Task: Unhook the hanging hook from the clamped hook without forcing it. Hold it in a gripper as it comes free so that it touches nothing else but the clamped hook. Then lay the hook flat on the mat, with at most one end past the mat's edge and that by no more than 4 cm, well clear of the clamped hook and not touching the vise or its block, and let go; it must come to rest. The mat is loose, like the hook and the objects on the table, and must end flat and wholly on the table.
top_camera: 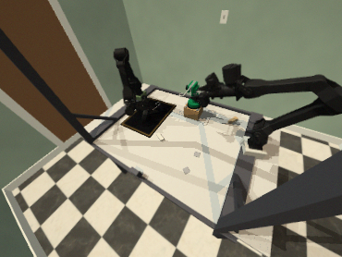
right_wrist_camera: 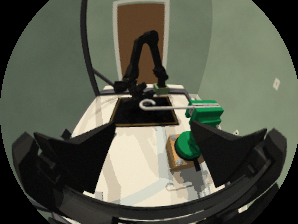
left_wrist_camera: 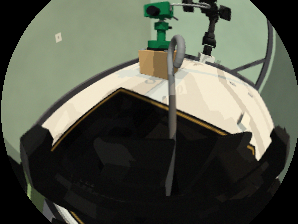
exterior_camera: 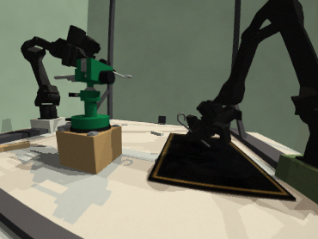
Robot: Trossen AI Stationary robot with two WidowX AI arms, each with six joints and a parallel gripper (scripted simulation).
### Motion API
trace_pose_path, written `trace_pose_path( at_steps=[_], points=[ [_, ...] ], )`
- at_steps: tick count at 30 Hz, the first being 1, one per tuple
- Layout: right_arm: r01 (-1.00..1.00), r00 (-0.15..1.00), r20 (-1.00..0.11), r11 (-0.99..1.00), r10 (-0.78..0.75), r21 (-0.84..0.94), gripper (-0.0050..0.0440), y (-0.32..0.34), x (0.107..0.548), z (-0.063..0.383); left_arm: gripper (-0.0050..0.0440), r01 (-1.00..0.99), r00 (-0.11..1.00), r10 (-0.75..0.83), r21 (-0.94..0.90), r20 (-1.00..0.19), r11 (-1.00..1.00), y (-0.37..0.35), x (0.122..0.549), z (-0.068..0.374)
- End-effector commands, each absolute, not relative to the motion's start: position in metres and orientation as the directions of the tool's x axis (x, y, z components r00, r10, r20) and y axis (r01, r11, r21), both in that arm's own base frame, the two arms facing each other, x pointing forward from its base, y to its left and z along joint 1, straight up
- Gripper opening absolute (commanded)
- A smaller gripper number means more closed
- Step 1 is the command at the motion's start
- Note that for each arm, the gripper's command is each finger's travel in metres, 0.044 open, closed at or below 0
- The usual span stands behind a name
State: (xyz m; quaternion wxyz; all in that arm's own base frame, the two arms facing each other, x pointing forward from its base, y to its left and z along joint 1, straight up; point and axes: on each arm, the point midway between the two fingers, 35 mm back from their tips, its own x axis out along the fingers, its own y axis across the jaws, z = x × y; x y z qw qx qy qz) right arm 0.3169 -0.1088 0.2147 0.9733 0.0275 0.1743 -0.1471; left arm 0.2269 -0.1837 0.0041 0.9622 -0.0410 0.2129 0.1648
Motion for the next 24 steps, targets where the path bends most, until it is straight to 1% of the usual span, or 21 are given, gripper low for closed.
trace_pose_path(
  at_steps=[1,16,24],
  points=[
    [0.291,0.903,-0.329,0.957,-0.275,-0.002,0.0440,-0.109,0.317,0.222,0.0000,-0.336,0.856,0.298,-0.016,-0.421,0.942,-0.183,0.227,-0.002],
    [0.291,0.903,-0.329,0.957,-0.275,-0.002,0.0440,-0.109,0.317,0.222,0.0000,-0.336,0.856,0.298,-0.016,-0.421,0.942,-0.181,0.226,-0.023],
    [0.291,0.903,-0.329,0.957,-0.275,-0.002,0.0440,-0.109,0.317,0.222,0.0000,-0.336,0.856,0.298,-0.016,-0.421,0.942,-0.180,0.225,-0.024]
  ],
)
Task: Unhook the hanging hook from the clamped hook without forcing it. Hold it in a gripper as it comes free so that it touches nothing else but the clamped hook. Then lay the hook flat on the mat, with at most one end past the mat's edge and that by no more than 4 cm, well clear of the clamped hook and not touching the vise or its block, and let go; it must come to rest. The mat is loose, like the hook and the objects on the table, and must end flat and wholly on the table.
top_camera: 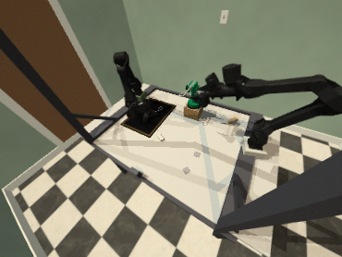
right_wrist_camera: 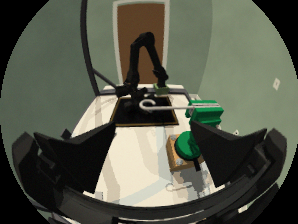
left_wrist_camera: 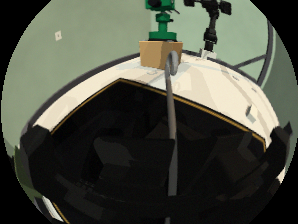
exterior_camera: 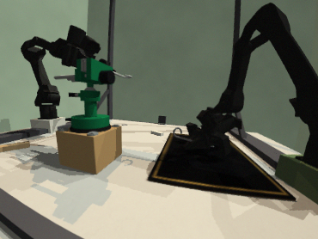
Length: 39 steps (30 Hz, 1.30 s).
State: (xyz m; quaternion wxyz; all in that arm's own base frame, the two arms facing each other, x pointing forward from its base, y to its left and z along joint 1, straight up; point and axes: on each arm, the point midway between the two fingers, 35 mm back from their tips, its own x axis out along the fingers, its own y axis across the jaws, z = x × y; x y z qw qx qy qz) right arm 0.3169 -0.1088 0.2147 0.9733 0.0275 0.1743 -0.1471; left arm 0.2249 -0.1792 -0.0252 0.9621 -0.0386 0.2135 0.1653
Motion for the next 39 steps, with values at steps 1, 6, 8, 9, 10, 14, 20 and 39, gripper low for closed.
trace_pose_path(
  at_steps=[1,6,8,9,10,14,20,39],
  points=[
    [0.291,0.903,-0.329,0.957,-0.275,-0.002,0.0440,-0.1085,0.3173,0.2216,0.0000,-0.336,0.856,0.298,-0.016,-0.421,0.942,-0.1803,0.2255,-0.0244],
    [0.291,0.903,-0.329,0.957,-0.275,-0.002,0.0440,-0.1085,0.3173,0.2216,0.0003,-0.335,0.856,0.297,-0.016,-0.422,0.942,-0.1812,0.2258,-0.0230],
    [0.291,0.903,-0.329,0.957,-0.275,-0.002,0.0440,-0.1085,0.3173,0.2216,0.0007,-0.335,0.856,0.297,-0.016,-0.422,0.942,-0.1812,0.2258,-0.0230],
    [0.291,0.903,-0.329,0.957,-0.275,-0.002,0.0440,-0.1085,0.3173,0.2216,0.0008,-0.335,0.856,0.297,-0.016,-0.422,0.942,-0.1812,0.2258,-0.0230],
    [0.291,0.903,-0.329,0.957,-0.275,-0.002,0.0440,-0.1085,0.3173,0.2216,0.0010,-0.335,0.856,0.297,-0.016,-0.422,0.942,-0.1812,0.2258,-0.0230],
    [0.291,0.903,-0.329,0.957,-0.275,-0.002,0.0440,-0.1085,0.3173,0.2216,0.0013,-0.335,0.856,0.297,-0.016,-0.422,0.942,-0.1812,0.2258,-0.0230],
    [0.291,0.903,-0.329,0.957,-0.275,-0.002,0.0440,-0.1085,0.3173,0.2216,0.0023,-0.335,0.856,0.297,-0.016,-0.422,0.942,-0.1812,0.2258,-0.0230],
    [0.291,0.903,-0.329,0.957,-0.275,-0.002,0.0440,-0.1085,0.3173,0.2216,0.0074,-0.335,0.856,0.297,-0.016,-0.422,0.942,-0.1812,0.2258,-0.0230]
  ],
)
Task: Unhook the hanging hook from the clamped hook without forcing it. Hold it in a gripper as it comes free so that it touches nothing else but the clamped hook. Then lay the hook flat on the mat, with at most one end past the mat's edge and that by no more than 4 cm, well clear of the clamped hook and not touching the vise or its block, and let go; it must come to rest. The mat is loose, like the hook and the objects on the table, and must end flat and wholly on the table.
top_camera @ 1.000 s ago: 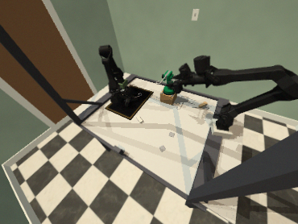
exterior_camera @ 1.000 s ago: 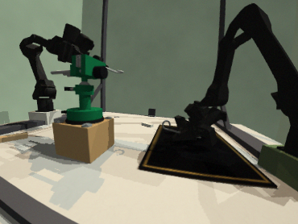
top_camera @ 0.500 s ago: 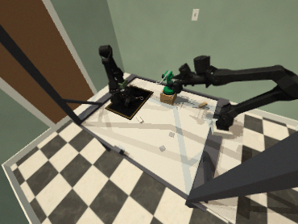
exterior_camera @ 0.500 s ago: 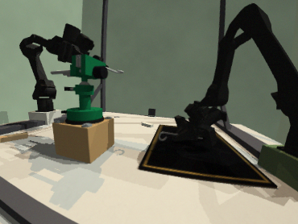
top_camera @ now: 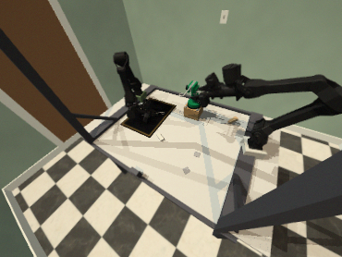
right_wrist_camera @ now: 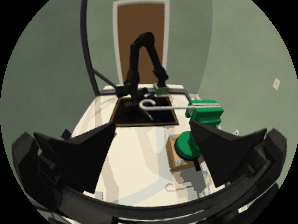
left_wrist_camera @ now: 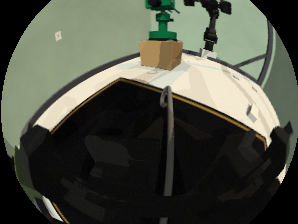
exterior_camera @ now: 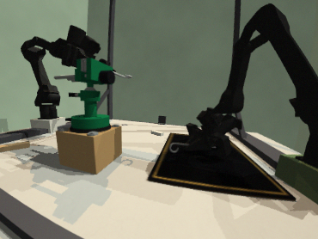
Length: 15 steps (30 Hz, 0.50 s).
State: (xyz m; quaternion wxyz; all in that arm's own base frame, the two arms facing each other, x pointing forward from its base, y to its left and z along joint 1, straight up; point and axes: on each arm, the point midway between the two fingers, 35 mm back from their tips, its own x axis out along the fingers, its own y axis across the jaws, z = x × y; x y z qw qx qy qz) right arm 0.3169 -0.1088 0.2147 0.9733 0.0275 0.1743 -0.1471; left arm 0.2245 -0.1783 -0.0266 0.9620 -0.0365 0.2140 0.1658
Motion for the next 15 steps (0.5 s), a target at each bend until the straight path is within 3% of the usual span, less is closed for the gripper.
trace_pose_path(
  at_steps=[1,7,9,15],
  points=[
    [0.291,0.903,-0.329,0.957,-0.275,-0.002,0.0440,-0.1085,0.3173,0.2216,0.0098,-0.335,0.856,0.297,-0.016,-0.422,0.942,-0.1812,0.2258,-0.0230],
    [0.291,0.903,-0.329,0.957,-0.275,-0.002,0.0440,-0.1085,0.3173,0.2216,0.0242,-0.335,0.856,0.297,-0.016,-0.422,0.942,-0.1812,0.2258,-0.0230],
    [0.291,0.903,-0.329,0.957,-0.275,-0.002,0.0440,-0.1085,0.3173,0.2216,0.0242,-0.335,0.856,0.297,-0.016,-0.422,0.942,-0.1812,0.2258,-0.0230],
    [0.291,0.903,-0.329,0.957,-0.275,-0.002,0.0440,-0.1085,0.3173,0.2216,0.0386,-0.335,0.856,0.297,-0.016,-0.422,0.942,-0.1812,0.2258,-0.0230]
  ],
)
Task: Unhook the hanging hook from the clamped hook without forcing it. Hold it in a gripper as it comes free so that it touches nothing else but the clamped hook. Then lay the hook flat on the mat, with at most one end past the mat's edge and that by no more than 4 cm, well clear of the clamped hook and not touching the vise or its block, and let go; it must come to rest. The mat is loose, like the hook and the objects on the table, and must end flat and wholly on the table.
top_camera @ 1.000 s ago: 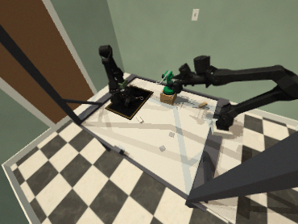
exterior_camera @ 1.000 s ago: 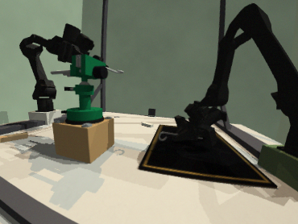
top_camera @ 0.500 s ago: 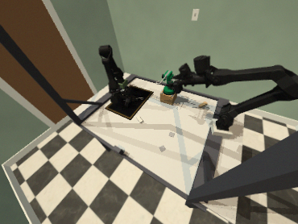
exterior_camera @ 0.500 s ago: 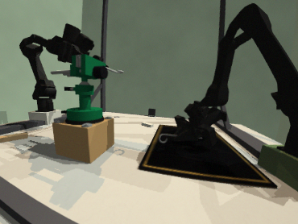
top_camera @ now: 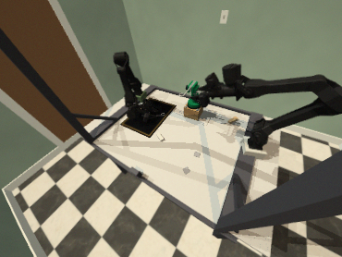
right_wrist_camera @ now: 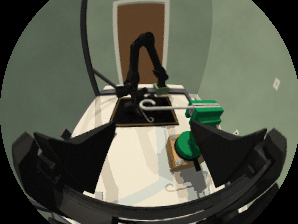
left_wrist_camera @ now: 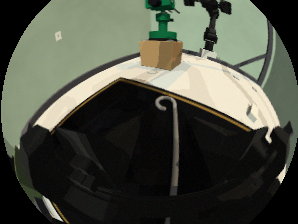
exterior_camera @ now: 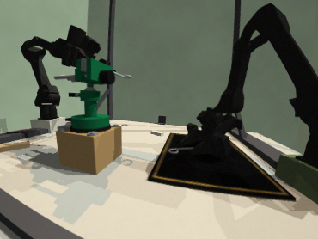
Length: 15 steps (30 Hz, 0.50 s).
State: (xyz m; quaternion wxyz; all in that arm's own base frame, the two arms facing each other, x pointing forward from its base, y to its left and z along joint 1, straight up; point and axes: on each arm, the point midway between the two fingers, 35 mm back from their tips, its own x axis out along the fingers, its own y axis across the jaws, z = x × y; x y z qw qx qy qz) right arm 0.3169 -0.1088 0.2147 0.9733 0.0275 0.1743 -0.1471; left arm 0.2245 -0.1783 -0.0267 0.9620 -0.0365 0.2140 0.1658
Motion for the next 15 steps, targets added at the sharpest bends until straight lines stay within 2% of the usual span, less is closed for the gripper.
trace_pose_path(
  at_steps=[1,3,15],
  points=[
    [0.291,0.903,-0.329,0.957,-0.275,-0.002,0.0440,-0.1085,0.3173,0.2216,0.0410,-0.335,0.856,0.297,-0.016,-0.422,0.942,-0.1812,0.2258,-0.0230],
    [0.291,0.903,-0.329,0.957,-0.275,-0.002,0.0440,-0.1085,0.3173,0.2216,0.0440,-0.335,0.856,0.297,-0.016,-0.422,0.942,-0.1812,0.2258,-0.0230],
    [0.291,0.903,-0.329,0.957,-0.275,-0.002,0.0440,-0.1085,0.3173,0.2216,0.0440,-0.335,0.856,0.297,-0.016,-0.422,0.942,-0.1812,0.2258,-0.0230]
  ],
)
